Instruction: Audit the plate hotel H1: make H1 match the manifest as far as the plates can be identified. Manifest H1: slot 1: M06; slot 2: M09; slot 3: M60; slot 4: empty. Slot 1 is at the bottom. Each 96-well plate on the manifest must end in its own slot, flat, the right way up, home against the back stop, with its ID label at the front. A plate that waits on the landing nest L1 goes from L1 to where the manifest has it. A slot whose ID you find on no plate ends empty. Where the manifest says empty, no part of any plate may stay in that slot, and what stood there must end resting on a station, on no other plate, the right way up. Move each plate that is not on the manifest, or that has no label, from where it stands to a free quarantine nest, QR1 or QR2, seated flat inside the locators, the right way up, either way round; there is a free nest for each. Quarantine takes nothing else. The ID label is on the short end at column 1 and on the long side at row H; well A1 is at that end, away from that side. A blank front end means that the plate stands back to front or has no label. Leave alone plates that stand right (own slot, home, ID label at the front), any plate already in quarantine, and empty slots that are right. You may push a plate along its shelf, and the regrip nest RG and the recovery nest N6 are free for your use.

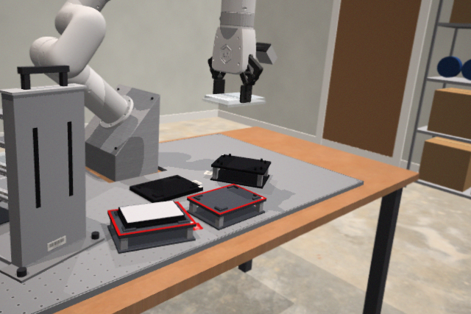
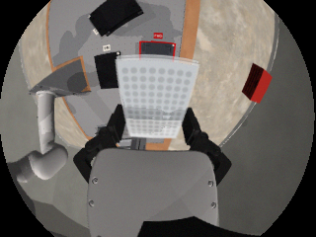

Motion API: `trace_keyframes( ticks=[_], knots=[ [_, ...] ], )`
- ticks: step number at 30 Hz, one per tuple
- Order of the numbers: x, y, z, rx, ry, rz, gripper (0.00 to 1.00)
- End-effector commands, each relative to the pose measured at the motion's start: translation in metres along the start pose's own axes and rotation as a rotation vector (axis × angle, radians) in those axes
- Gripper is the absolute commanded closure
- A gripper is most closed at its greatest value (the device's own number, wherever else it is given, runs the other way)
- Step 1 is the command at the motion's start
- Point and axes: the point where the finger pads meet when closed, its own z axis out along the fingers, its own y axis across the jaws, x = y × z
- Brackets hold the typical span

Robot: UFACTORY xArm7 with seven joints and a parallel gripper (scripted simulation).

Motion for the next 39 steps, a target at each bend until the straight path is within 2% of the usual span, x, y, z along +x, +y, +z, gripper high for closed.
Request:
trace_keyframes(
  ticks=[1,39],
  knots=[
    [0.0,0.001,0.005,-0.005,0.002,0.0,1.0],
    [0.0,0.001,0.06,-0.005,0.002,0.0,1.0]
  ],
)
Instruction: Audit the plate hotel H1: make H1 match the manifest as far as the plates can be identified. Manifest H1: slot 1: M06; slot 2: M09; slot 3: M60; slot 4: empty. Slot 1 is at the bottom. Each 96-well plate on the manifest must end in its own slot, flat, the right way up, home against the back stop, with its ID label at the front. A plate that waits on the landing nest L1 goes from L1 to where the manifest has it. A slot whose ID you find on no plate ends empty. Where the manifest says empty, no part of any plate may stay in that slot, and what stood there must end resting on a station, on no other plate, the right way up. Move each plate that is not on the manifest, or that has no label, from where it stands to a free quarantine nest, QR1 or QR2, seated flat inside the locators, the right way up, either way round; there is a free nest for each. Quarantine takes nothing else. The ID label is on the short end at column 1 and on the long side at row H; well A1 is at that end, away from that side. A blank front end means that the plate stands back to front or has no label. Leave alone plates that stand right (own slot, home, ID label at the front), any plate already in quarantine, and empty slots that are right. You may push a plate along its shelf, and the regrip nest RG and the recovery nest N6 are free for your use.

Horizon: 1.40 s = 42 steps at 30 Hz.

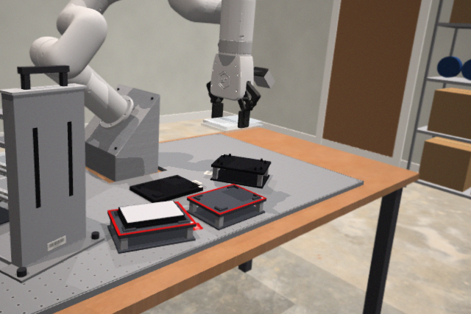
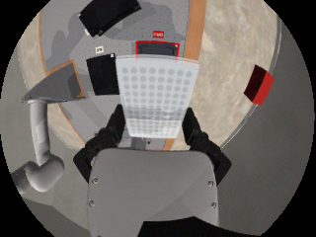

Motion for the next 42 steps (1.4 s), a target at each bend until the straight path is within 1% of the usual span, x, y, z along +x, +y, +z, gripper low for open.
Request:
trace_keyframes(
  ticks=[1,16,18,33,35,42],
  knots=[
    [0.0,0.001,0.002,-0.005,0.002,0.0,1.0],
    [0.0,0.001,0.027,-0.005,0.002,0.0,1.0],
    [0.0,0.001,0.027,-0.005,0.002,0.0,1.0],
    [0.001,0.001,0.052,-0.005,0.002,0.0,1.0],
    [0.001,0.001,0.052,-0.005,0.002,0.0,1.0],
    [0.001,0.001,0.064,-0.005,0.002,0.0,1.0]
  ],
)
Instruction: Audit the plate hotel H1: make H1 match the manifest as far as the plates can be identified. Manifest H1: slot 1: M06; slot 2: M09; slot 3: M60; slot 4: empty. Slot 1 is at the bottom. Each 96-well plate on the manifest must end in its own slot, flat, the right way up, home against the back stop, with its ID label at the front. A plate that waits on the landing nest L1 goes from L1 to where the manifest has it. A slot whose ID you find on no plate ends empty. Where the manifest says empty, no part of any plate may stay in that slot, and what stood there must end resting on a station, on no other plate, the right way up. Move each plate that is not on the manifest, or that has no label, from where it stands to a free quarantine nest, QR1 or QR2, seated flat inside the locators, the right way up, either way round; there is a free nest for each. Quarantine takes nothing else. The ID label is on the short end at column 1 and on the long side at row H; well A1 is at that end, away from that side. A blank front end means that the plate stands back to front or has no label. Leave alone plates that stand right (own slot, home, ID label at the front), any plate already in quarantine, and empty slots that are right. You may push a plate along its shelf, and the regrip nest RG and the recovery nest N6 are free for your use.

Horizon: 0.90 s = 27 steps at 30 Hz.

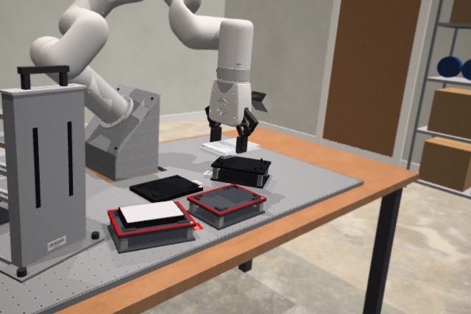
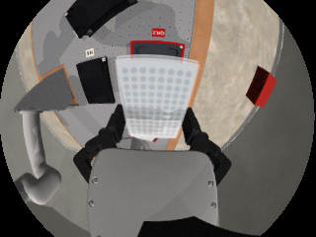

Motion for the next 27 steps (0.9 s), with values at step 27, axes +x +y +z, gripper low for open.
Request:
trace_keyframes(
  ticks=[27],
  knots=[
    [0.0,0.001,0.042,-0.004,0.002,0.0,1.0]
  ],
)
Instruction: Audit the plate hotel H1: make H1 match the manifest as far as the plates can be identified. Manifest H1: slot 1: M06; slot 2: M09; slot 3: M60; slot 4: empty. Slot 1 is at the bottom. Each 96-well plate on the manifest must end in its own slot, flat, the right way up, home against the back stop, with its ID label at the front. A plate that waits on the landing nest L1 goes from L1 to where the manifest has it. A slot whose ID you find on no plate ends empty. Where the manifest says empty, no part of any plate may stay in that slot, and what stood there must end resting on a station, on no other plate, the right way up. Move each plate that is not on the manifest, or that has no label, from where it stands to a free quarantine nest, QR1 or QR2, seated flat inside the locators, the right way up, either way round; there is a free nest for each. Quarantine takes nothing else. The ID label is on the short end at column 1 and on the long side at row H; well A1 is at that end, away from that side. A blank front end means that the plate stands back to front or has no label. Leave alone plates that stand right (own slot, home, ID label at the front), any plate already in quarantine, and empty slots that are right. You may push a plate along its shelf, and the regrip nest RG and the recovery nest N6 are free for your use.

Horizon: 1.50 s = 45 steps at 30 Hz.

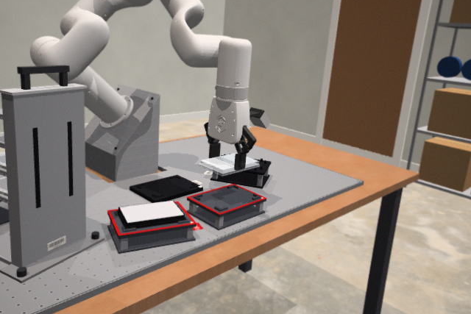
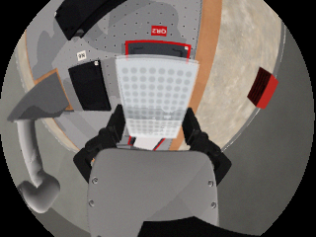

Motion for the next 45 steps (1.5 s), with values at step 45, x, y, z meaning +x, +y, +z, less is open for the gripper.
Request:
trace_keyframes(
  ticks=[45],
  knots=[
    [0.001,0.002,0.049,-0.005,0.002,0.0,1.0]
  ],
)
